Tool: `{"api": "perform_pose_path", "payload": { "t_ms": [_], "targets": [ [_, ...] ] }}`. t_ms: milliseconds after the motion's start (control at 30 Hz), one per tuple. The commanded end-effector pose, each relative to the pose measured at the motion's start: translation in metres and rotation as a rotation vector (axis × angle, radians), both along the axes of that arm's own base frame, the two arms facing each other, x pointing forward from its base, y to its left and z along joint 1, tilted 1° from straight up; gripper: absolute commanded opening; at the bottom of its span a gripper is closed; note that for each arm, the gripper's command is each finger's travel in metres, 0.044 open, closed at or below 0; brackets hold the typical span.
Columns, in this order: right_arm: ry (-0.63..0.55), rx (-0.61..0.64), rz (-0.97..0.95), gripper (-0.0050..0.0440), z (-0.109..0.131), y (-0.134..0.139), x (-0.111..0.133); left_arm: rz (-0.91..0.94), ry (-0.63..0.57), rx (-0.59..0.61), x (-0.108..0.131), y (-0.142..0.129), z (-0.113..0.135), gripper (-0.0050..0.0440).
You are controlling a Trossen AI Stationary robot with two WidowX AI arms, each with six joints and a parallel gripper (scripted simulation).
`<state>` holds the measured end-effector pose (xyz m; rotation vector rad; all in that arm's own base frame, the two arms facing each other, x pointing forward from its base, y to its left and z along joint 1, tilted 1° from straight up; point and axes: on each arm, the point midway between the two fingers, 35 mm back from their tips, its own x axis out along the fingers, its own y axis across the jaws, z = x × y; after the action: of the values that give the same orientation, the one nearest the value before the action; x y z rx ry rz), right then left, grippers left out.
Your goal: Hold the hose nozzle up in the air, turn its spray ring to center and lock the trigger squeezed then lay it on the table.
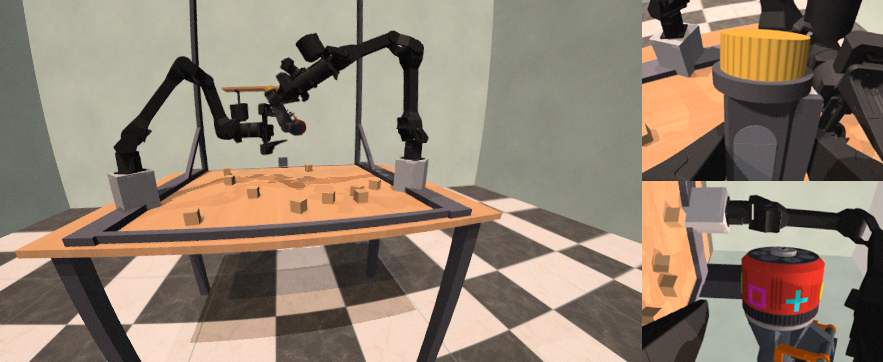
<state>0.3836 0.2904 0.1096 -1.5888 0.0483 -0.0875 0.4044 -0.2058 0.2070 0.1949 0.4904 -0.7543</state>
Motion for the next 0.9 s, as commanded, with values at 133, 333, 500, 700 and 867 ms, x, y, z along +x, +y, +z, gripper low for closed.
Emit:
{"api": "perform_pose_path", "payload": {
  "t_ms": [133,333,500,700,867],
  "targets": [
    [-0.014,0.020,-0.001,0.0406,0.009,0.000,0.012,-0.002,-0.044,-0.024,0.001,-0.001,0.020,0.0170],
    [-0.014,0.021,-0.001,0.0406,0.010,0.000,0.020,-0.002,-0.044,-0.024,0.001,-0.001,0.020,0.0170],
    [-0.015,0.023,-0.001,0.0406,0.010,-0.001,0.029,-0.002,-0.044,-0.024,0.001,-0.001,0.020,0.0170],
    [-0.015,0.023,-0.001,0.0406,0.011,-0.002,0.034,-0.002,-0.044,-0.024,0.001,-0.001,0.020,0.0170],
    [-0.016,0.024,-0.001,0.0406,0.011,-0.002,0.040,-0.002,-0.044,-0.024,0.001,-0.001,0.020,0.0170]
  ]
}}
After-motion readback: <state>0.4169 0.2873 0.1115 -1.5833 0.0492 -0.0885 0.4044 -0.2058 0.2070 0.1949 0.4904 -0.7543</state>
